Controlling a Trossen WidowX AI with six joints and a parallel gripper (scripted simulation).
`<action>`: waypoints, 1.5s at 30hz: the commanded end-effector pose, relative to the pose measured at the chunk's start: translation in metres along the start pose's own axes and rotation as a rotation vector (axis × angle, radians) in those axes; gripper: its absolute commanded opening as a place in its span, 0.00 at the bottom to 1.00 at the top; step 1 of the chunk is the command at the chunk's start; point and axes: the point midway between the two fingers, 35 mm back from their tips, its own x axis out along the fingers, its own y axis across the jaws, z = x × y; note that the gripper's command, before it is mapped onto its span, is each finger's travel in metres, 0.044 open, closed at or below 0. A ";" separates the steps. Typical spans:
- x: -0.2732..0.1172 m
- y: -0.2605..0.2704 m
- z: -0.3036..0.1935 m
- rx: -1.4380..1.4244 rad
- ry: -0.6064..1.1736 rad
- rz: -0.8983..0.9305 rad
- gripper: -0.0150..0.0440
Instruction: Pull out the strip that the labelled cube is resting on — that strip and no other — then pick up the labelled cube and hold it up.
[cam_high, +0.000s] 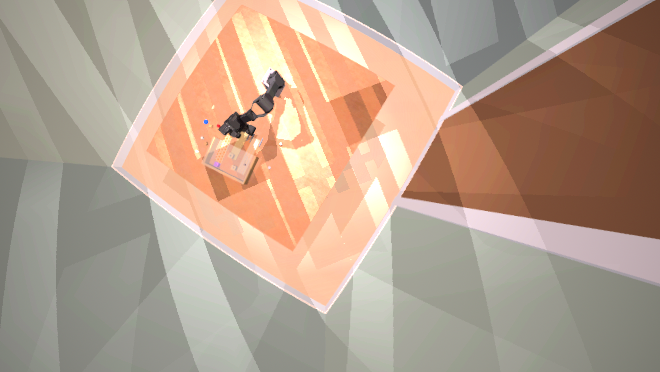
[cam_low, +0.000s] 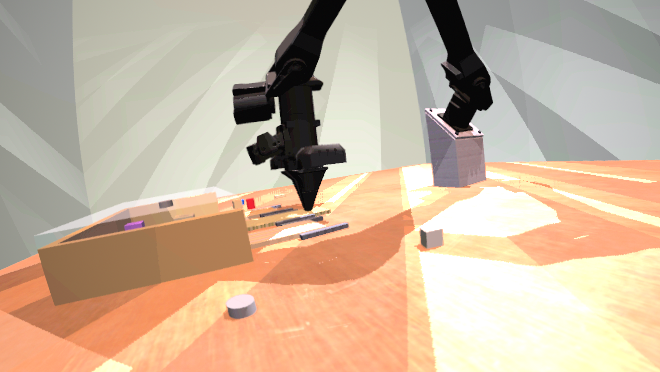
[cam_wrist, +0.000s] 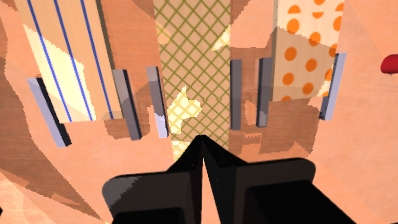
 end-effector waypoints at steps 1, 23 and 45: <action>0.004 0.000 -0.012 0.006 0.020 0.001 0.25; 0.004 -0.001 -0.046 0.007 0.021 0.001 0.25; 0.003 -0.002 -0.079 0.009 0.022 0.001 0.25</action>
